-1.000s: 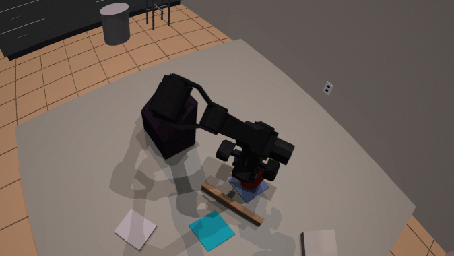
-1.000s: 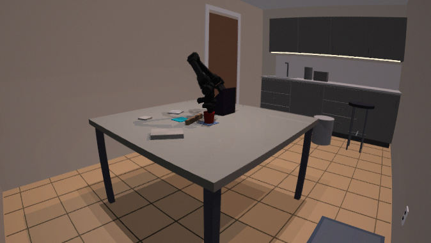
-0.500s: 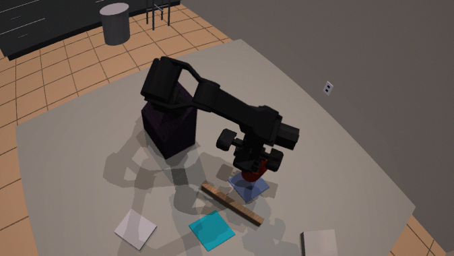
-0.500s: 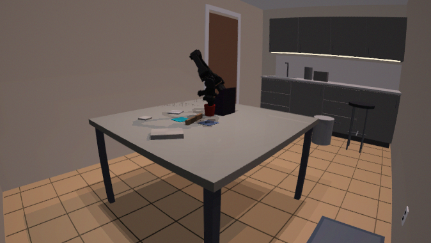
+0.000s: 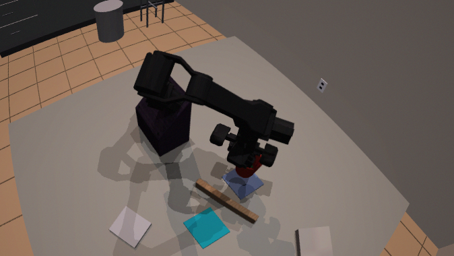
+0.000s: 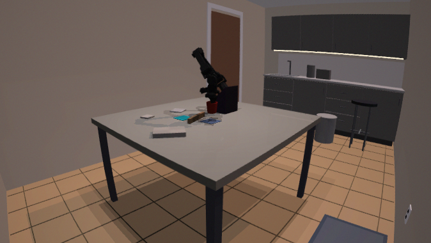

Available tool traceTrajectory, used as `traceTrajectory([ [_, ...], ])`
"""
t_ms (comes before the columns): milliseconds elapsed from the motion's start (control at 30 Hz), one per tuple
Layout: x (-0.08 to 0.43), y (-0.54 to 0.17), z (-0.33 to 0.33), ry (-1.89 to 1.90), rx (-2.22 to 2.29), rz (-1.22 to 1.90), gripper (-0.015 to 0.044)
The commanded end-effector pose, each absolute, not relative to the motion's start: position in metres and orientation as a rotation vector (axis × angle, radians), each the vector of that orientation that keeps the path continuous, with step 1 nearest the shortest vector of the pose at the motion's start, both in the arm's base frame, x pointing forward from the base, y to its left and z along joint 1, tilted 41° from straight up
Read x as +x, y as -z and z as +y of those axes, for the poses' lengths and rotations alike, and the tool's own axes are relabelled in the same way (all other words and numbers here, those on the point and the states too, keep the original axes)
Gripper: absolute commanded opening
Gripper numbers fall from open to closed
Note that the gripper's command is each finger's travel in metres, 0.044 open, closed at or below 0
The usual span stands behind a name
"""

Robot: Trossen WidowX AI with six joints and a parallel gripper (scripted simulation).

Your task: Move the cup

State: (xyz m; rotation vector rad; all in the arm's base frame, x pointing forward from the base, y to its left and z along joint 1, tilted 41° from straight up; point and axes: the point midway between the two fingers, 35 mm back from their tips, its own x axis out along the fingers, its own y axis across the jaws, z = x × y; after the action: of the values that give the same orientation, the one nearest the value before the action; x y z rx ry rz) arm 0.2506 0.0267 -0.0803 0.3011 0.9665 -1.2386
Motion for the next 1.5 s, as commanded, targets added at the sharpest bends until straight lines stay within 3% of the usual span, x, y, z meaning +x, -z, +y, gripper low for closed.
traceTrajectory([
  [0, 0.251, 0.08, 0.027, 1.239, 0.301, 0.967, 0.0],
  [1467, 0.272, 0.036, -0.026, 1.238, 0.307, 0.962, 0.0],
])
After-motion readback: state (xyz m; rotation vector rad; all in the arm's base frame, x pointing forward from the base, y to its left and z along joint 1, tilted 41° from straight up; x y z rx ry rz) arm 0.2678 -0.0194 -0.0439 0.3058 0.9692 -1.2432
